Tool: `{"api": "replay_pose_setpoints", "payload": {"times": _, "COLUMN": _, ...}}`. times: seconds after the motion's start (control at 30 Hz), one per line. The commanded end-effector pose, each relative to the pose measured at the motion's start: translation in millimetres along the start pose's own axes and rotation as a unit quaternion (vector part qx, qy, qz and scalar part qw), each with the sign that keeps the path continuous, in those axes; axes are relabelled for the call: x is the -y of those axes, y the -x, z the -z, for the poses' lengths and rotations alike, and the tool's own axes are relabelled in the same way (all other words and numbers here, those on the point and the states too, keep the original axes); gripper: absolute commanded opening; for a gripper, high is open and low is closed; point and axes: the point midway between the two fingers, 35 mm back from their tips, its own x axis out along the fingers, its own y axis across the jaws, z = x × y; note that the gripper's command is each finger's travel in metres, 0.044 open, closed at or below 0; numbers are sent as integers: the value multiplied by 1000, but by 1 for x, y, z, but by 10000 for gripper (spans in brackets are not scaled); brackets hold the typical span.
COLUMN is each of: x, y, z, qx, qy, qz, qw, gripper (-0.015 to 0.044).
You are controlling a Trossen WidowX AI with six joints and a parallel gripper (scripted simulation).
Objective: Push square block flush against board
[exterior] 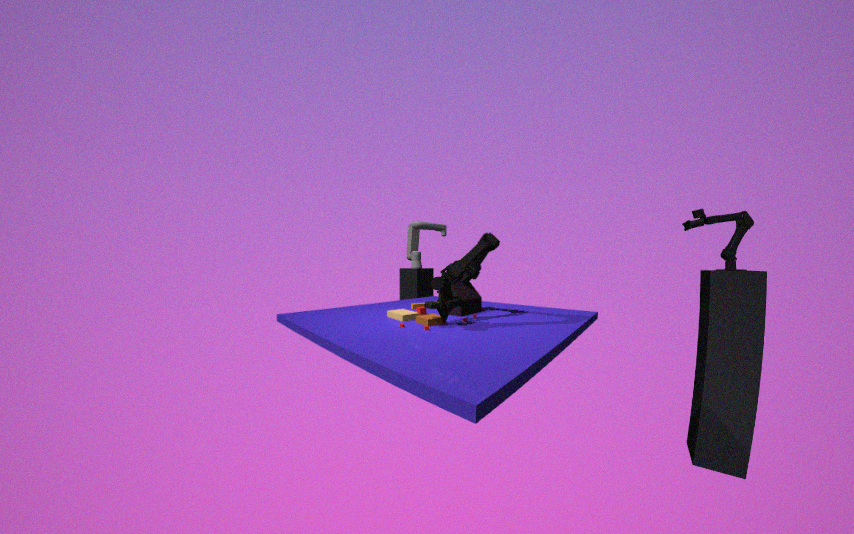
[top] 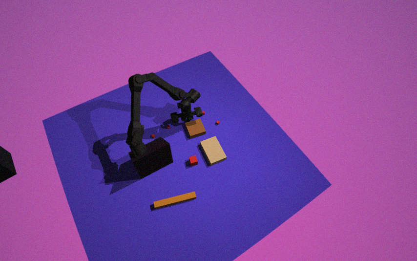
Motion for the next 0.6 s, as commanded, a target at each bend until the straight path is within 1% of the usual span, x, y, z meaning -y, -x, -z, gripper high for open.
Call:
{"api": "replay_pose_setpoints", "payload": {"times": 0.0, "x": -3, "y": -4, "z": 8, "qx": -6, "qy": -5, "qz": -6, "qw": 1000, "gripper": 0}}
{"api": "replay_pose_setpoints", "payload": {"times": 0.57, "x": 0, "y": -4, "z": -19, "qx": -5, "qy": -5, "qz": -6, "qw": 1000, "gripper": 0}}
